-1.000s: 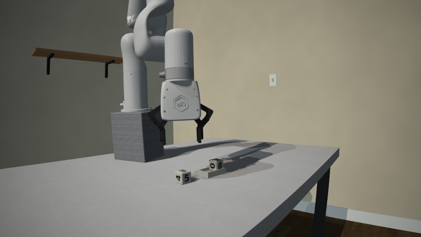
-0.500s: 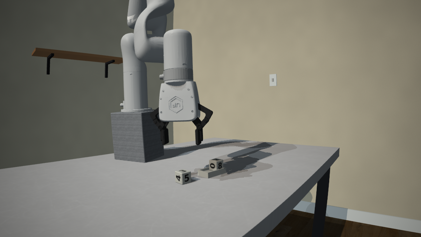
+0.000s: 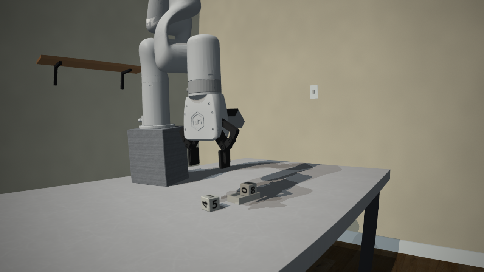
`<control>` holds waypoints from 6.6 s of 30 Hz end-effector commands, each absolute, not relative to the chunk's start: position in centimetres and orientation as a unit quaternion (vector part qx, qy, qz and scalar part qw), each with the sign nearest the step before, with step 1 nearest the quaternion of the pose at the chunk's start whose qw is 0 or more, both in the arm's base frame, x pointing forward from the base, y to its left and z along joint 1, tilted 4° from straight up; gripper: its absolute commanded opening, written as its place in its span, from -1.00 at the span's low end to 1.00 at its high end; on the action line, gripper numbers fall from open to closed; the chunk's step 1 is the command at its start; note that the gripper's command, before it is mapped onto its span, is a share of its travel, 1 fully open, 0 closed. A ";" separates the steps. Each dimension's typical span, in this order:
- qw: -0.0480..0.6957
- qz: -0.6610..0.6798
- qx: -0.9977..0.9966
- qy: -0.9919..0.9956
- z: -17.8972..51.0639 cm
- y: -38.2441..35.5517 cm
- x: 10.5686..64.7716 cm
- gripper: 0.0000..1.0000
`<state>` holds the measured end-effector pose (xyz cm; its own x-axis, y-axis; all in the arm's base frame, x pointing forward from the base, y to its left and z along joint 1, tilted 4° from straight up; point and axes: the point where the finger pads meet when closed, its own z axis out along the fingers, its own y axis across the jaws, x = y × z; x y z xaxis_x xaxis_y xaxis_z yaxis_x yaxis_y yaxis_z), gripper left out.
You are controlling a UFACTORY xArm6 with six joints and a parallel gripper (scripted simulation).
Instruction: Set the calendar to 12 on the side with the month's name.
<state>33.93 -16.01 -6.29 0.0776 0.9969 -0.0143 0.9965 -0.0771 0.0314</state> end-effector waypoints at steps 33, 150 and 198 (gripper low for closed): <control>0.027 -0.012 0.798 0.602 -6.3 -16.1 34.0 -0.01; 0.028 -0.013 0.798 0.602 -11.7 -16.2 34.1 -0.01; 0.028 -0.013 0.798 0.602 -11.7 -16.3 34.2 -0.01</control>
